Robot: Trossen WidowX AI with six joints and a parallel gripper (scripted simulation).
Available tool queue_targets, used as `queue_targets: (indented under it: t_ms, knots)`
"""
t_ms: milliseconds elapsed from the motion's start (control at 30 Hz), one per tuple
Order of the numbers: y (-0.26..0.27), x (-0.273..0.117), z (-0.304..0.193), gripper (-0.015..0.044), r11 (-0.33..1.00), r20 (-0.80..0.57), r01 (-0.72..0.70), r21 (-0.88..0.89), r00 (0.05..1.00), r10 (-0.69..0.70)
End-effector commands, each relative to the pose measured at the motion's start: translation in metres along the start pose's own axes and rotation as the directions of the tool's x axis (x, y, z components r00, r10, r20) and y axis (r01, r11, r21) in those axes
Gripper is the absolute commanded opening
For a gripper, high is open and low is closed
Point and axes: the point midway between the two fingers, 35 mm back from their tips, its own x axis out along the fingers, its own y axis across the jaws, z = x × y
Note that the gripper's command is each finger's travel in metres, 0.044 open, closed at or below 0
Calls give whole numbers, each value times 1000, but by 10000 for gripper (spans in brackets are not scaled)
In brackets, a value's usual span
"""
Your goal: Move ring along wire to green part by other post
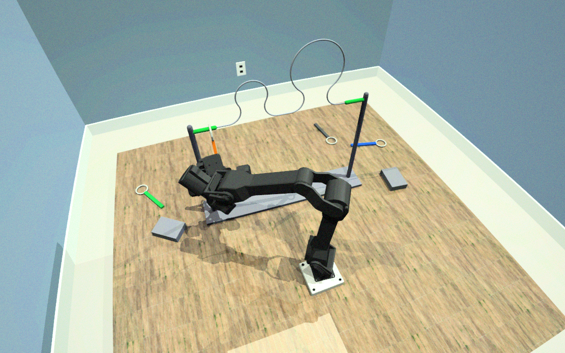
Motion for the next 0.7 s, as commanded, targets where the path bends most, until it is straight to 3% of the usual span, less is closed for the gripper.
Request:
queue_targets:
  t_ms: [0, 200, 667]
  knots:
    - [0, 0, 0, 8, 1000, 0, 0, 0, 1000, 0]
    - [0, -2, 0, 160, 1000, -1, 0, 0, 1000, 0]
    - [0, -49, -1, 160, 1000, -2, 2, 3, 1000, -2]
